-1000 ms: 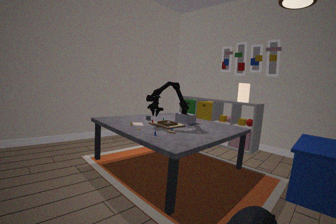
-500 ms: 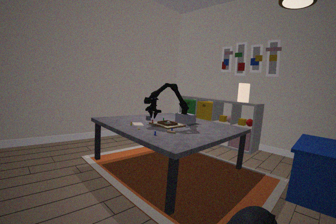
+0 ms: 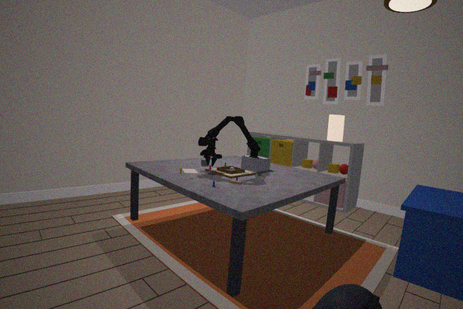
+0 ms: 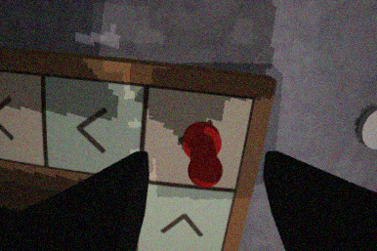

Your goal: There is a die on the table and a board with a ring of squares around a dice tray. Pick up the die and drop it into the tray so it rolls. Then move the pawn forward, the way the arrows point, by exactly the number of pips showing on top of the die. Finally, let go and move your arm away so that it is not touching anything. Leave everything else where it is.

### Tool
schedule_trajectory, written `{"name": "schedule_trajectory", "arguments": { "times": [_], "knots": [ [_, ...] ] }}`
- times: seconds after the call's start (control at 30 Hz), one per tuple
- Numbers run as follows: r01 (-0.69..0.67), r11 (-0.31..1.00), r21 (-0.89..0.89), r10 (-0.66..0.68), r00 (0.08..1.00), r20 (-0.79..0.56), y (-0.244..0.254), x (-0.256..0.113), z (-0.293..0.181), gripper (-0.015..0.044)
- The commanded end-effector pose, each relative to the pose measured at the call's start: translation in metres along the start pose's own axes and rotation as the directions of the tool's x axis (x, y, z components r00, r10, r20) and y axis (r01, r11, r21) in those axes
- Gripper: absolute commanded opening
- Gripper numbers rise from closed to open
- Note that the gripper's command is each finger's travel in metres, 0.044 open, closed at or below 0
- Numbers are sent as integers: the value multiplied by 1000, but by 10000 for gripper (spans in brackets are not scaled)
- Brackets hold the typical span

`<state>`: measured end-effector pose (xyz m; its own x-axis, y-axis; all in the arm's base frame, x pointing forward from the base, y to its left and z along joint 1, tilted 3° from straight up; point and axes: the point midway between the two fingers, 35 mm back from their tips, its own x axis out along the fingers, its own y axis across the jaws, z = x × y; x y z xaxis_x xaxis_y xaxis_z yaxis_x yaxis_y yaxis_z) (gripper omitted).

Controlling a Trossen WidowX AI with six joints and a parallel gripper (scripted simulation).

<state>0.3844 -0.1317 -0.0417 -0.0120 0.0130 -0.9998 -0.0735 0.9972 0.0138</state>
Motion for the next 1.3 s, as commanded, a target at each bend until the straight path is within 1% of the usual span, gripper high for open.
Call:
{"name": "schedule_trajectory", "arguments": {
  "times": [0.0,0.3,0.47,0.8,0.87,0.93,1.27],
  "knots": [
    [1,1000,-6,-1,1000,-2,0,7,-1,200],
    [1,1000,-6,-1,1000,-2,0,18,-2,200],
    [1,1000,-6,-1,1000,-2,0,18,-2,69],
    [1,1000,-6,-1,1000,-2,0,18,-2,2],
    [1,1000,-6,-1,1000,-2,0,17,-1,0],
    [1,1000,-6,-1,1000,-2,0,4,0,0],
    [2,1000,-5,-2,1000,-2,1,-95,-3,0]
  ]
}}
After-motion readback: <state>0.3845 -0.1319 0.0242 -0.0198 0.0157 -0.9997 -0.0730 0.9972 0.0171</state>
